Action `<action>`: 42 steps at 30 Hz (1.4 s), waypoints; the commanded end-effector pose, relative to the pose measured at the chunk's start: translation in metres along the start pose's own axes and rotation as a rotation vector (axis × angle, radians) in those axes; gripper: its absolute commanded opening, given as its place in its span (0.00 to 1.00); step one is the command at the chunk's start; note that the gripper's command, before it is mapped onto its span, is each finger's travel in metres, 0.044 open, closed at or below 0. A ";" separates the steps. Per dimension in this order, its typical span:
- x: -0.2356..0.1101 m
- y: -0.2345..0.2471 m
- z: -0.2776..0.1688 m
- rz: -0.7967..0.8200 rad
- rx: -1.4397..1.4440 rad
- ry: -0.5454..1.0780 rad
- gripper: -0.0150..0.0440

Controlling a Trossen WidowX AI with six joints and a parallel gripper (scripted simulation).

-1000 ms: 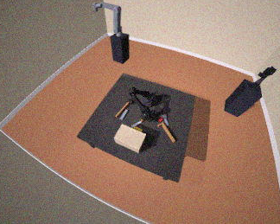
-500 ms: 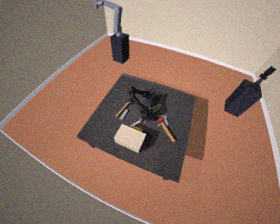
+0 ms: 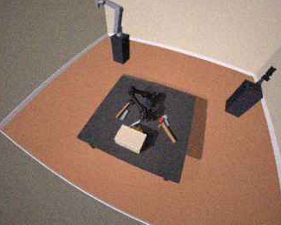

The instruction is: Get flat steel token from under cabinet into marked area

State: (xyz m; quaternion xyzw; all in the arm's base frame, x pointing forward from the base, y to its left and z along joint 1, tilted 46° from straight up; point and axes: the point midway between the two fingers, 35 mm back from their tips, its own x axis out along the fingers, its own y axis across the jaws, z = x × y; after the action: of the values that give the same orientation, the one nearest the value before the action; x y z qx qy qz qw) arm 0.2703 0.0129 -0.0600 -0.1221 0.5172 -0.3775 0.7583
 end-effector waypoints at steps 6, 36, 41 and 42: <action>-0.001 -0.010 0.005 0.003 0.007 -0.005 0.25; -0.001 -0.037 0.016 0.002 0.006 -0.006 0.25; -0.001 -0.041 0.018 0.001 0.006 -0.006 0.25; -0.001 -0.042 0.019 0.001 0.006 -0.006 0.25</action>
State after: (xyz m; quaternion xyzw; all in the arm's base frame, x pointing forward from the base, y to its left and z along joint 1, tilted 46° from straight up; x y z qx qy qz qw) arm 0.2673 -0.0163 -0.0315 -0.1231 0.5174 -0.3776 0.7580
